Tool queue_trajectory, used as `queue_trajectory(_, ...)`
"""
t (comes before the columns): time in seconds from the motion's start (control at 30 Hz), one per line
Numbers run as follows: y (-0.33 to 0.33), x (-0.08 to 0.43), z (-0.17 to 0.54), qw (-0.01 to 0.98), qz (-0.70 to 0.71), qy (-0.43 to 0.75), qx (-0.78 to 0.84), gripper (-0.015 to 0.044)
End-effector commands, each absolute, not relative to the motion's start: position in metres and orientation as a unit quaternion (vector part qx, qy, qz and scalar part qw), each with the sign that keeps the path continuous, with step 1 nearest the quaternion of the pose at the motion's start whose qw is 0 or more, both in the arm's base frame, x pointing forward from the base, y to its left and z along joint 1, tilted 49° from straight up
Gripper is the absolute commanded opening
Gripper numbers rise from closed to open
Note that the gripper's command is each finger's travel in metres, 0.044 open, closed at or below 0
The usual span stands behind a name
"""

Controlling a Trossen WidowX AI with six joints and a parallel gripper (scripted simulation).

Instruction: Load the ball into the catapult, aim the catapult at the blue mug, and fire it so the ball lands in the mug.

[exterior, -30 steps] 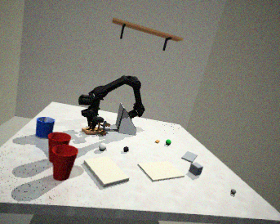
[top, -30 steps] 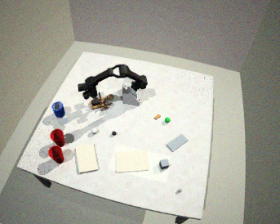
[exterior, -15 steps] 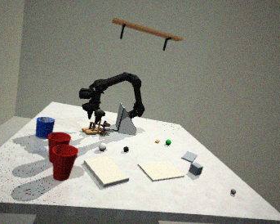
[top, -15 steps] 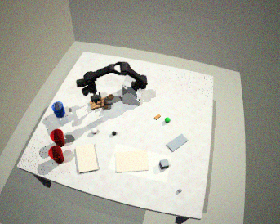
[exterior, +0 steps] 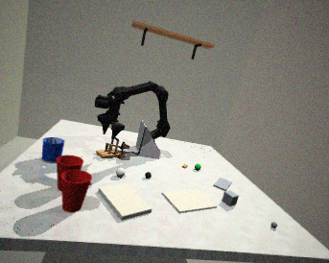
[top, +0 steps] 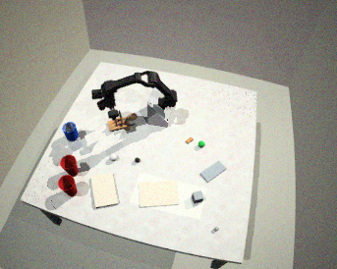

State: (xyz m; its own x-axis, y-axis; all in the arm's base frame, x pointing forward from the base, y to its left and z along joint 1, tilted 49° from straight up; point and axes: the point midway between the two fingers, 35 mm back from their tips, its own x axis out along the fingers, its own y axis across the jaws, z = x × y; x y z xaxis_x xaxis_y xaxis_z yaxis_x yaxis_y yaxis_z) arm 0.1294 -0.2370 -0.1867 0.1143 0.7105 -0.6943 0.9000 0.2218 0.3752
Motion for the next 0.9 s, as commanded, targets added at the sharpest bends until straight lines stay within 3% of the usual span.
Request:
queue_trajectory(0.0,-0.213,0.132,-0.202,0.416,-0.105,0.66,0.617,0.044)
queue_trajectory(0.87,-0.188,0.136,-0.226,0.416,-0.105,0.66,0.617,0.044)
